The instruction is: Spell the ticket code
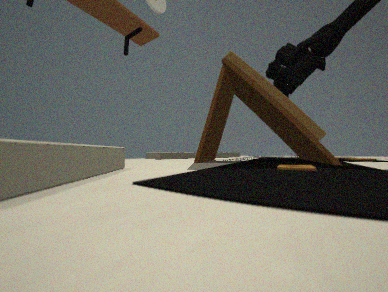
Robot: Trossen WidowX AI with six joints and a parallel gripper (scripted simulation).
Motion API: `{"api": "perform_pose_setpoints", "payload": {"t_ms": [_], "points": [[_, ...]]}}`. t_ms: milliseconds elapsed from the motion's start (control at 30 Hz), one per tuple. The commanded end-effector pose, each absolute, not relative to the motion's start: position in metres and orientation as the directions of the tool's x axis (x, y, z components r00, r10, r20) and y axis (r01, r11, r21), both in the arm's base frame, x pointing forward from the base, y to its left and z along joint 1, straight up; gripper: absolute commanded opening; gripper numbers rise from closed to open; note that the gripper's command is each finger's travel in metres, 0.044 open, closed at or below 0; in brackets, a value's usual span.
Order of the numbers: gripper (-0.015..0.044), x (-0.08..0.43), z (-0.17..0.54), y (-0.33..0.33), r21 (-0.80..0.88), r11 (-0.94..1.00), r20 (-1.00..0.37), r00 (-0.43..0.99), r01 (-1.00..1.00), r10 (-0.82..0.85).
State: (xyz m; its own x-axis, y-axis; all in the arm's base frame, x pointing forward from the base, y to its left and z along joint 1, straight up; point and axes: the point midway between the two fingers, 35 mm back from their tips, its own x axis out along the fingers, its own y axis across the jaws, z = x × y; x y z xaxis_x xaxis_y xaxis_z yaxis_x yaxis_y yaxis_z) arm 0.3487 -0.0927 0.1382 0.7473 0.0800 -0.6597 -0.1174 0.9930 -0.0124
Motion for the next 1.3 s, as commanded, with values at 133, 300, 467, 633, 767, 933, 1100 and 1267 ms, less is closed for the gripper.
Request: {"api": "perform_pose_setpoints", "payload": {"t_ms": [133, 300, 467, 633, 767, 933, 1100, 1267], "points": [[0.0, 0.348, 0.139, -0.086, -0.014, 0.993, -0.657, 0.75, -0.115, 0.078], [0.0, 0.347, 0.139, -0.083, -0.013, 0.993, -0.657, 0.75, -0.115, 0.078], [0.0, 0.347, 0.139, -0.08, -0.013, 0.993, -0.657, 0.75, -0.115, 0.078], [0.0, 0.347, 0.139, -0.076, -0.013, 0.993, -0.657, 0.75, -0.115, 0.078], [0.0, 0.346, 0.139, -0.074, -0.012, 0.993, -0.657, 0.75, -0.115, 0.079], [0.0, 0.346, 0.139, -0.071, -0.012, 0.993, -0.657, 0.75, -0.115, 0.079], [0.0, 0.346, 0.139, -0.068, -0.012, 0.993, -0.657, 0.75, -0.115, 0.079], [0.0, 0.345, 0.139, -0.064, -0.011, 0.993, -0.657, 0.75, -0.115, 0.079]]}}
